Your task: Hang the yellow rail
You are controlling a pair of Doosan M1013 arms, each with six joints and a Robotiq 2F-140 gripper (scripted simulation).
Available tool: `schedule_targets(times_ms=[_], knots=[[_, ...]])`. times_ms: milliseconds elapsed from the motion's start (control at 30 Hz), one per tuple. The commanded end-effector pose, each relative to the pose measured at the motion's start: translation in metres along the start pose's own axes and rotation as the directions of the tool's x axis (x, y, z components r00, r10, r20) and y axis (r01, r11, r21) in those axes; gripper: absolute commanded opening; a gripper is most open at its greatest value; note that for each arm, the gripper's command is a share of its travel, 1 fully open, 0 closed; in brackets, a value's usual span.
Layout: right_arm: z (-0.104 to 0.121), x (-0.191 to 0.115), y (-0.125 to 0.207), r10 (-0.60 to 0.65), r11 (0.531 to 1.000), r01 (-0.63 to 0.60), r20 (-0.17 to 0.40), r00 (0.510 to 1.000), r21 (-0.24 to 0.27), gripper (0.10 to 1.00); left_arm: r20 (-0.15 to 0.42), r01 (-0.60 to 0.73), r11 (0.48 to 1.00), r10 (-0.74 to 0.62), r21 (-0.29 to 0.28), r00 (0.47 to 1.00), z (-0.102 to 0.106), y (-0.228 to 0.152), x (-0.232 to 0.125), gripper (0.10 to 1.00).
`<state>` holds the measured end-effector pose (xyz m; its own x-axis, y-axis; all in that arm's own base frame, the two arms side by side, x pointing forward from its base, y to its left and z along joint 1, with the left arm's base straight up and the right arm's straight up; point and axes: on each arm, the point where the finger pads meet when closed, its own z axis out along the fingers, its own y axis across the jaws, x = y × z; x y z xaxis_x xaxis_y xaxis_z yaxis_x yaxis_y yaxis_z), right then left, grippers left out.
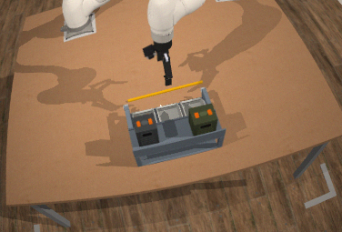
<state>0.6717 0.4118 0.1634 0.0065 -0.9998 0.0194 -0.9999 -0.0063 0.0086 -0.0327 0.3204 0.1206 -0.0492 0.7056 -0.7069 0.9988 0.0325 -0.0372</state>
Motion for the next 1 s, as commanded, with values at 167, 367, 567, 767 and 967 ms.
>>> schedule_targets(times_ms=[167,367,567,767,967], knots=[[0.0028,0.0007,0.0047,-0.019,1.000,0.019,0.018,1.000,0.012,1.000,-0.001,0.000,1.000,0.000,0.000,1.000,-0.0005,-0.0001,0.0000,1.000],[0.0028,0.0007,0.0047,-0.019,1.000,0.019,0.018,1.000,0.012,0.099,-0.001,0.000,1.000,0.000,0.000,1.000,-0.0005,-0.0001,0.0000,1.000],[0.0028,0.0007,0.0047,-0.019,1.000,0.019,0.018,1.000,0.012,0.099,-0.001,0.000,1.000,0.000,0.000,1.000,-0.0005,-0.0001,0.0000,1.000],[0.0028,0.0007,0.0047,-0.019,1.000,0.019,0.018,1.000,0.012,0.099,-0.001,0.000,1.000,0.000,0.000,1.000,-0.0005,-0.0001,0.0000,1.000],[0.0028,0.0007,0.0047,-0.019,1.000,0.019,0.018,1.000,0.012,0.099,-0.001,0.000,1.000,0.000,0.000,1.000,-0.0005,-0.0001,0.0000,1.000]])
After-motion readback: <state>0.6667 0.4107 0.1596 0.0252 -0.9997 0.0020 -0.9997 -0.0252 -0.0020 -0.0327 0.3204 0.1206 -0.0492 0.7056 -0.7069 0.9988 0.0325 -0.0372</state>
